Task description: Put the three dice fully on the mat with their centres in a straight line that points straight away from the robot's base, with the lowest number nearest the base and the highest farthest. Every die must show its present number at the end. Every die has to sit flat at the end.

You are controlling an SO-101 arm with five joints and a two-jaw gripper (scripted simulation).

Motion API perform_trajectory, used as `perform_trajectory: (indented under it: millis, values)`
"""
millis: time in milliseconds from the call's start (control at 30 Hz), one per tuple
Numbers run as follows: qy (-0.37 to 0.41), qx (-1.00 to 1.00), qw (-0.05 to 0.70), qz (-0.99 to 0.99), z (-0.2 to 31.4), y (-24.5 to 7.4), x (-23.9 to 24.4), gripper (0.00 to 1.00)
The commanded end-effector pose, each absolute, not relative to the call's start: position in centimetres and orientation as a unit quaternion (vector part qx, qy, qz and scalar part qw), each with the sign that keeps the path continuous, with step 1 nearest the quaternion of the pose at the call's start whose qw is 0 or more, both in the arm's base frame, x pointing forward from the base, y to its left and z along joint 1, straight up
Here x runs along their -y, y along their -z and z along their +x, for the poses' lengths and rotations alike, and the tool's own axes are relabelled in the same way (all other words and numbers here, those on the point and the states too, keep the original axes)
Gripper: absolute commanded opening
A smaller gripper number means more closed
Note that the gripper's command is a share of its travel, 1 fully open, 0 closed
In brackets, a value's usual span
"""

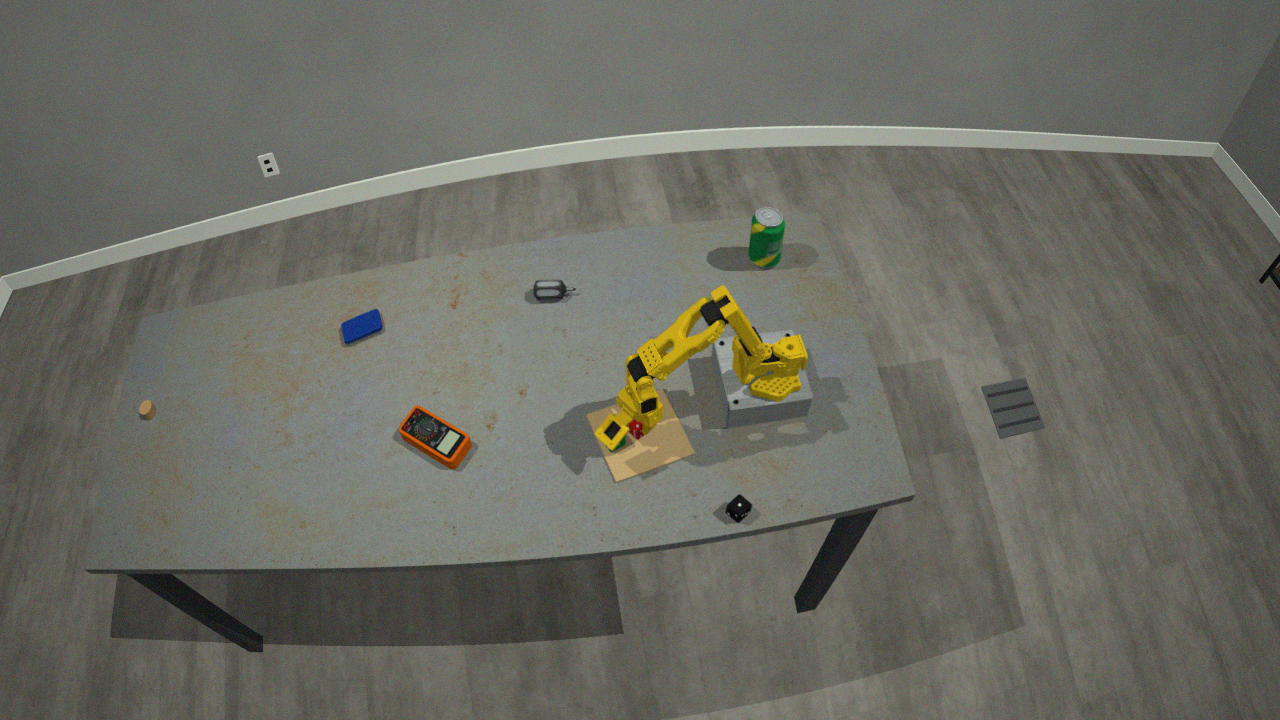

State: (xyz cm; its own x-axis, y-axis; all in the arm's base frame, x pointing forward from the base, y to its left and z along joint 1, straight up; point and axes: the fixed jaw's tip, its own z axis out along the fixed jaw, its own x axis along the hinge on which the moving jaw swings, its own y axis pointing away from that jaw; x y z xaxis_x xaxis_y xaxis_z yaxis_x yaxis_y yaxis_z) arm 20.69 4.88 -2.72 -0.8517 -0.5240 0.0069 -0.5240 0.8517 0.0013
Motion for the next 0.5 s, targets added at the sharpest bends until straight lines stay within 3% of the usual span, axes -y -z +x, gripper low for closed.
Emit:
perform_trajectory:
  millis: [0, 467]
  values:
    - [0.001, 0.964, 0.015, 0.267, 20.26, 3.39, -4.63, 0.0]
    - [0.001, 0.964, 0.015, 0.267, 20.25, 3.83, -4.63, 0.0]
